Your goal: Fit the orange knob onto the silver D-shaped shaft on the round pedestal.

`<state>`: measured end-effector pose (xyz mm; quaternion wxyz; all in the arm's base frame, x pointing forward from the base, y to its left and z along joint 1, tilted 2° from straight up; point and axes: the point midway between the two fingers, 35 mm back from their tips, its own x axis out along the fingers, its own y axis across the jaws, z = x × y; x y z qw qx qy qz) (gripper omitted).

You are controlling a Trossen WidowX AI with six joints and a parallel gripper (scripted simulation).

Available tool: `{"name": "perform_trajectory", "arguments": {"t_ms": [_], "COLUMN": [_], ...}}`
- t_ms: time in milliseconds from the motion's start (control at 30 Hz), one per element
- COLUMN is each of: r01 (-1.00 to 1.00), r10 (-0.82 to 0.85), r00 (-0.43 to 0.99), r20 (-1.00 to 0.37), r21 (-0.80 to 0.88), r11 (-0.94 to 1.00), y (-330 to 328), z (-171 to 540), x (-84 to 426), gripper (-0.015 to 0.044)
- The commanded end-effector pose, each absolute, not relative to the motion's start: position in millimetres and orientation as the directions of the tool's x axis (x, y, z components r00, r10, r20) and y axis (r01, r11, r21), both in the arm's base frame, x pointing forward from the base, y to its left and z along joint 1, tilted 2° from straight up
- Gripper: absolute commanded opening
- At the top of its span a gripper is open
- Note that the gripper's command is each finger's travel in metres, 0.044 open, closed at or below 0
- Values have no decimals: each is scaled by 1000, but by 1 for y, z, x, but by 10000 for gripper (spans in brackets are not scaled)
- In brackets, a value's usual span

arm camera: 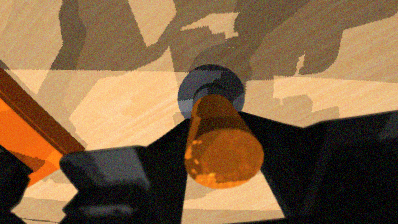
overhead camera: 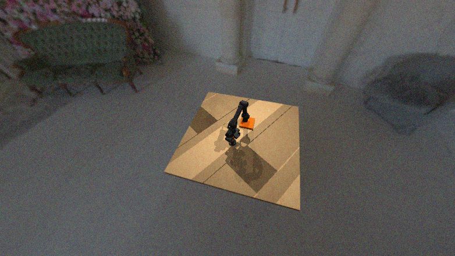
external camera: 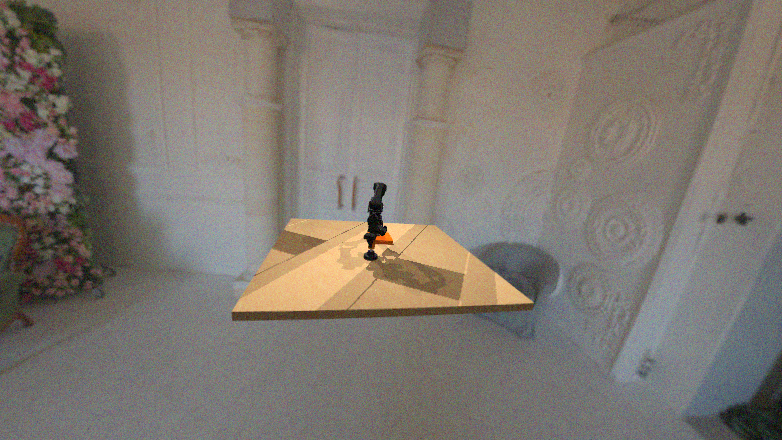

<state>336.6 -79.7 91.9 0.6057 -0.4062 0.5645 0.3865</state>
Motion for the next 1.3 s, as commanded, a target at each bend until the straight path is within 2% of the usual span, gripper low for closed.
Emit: {"name": "perform_trajectory", "arguments": {"t_ms": [0, 1067, 1267], "r01": [-927, -927, -975], "r10": [11, 11, 11], "r00": [69, 69, 69], "r20": [-998, -998, -998], "r21": [-60, -60, -65], "r11": [371, 371, 210], "y": [-80, -80, -80], "z": [93, 95, 97], "x": [338, 338, 339], "gripper": [0, 0, 0]}}
